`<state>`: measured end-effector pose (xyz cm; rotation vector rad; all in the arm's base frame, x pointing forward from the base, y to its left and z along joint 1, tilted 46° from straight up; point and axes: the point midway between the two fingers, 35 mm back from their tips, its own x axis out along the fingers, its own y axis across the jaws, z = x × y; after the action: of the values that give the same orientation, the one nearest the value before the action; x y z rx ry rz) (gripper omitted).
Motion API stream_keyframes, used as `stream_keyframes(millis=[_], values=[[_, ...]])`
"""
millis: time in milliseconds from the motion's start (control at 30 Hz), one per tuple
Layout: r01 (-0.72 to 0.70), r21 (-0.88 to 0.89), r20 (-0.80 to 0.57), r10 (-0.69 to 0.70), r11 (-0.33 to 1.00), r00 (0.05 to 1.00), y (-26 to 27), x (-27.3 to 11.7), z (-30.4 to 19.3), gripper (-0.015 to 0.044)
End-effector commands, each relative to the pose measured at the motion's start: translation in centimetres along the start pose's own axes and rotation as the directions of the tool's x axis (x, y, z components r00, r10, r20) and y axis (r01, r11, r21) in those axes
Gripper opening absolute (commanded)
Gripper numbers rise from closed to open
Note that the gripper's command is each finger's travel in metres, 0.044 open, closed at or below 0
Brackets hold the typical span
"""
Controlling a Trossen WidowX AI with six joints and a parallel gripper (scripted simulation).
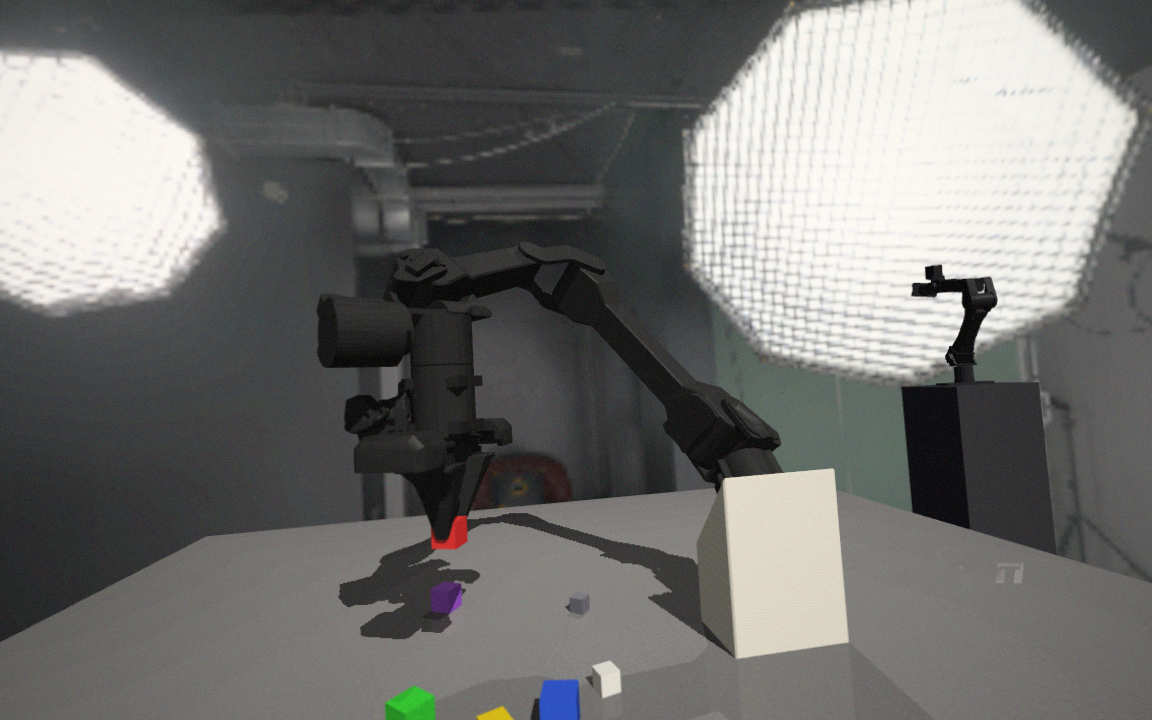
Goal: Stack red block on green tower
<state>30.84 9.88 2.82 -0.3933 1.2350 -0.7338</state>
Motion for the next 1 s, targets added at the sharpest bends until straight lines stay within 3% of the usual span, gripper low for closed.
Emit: stream_keyframes(millis=[0,733,967], values=[[-0.003,0.001,-0.002,0.003,1.000,1.000,1.7,-0.1,-0.1,0.0000],[-0.003,0.003,-0.002,0.003,1.000,1.000,10.8,0.2,-2.5,0.0000],[-0.003,0.004,-0.001,0.003,1.000,1.000,10.9,3.4,-2.5,0.0000]])
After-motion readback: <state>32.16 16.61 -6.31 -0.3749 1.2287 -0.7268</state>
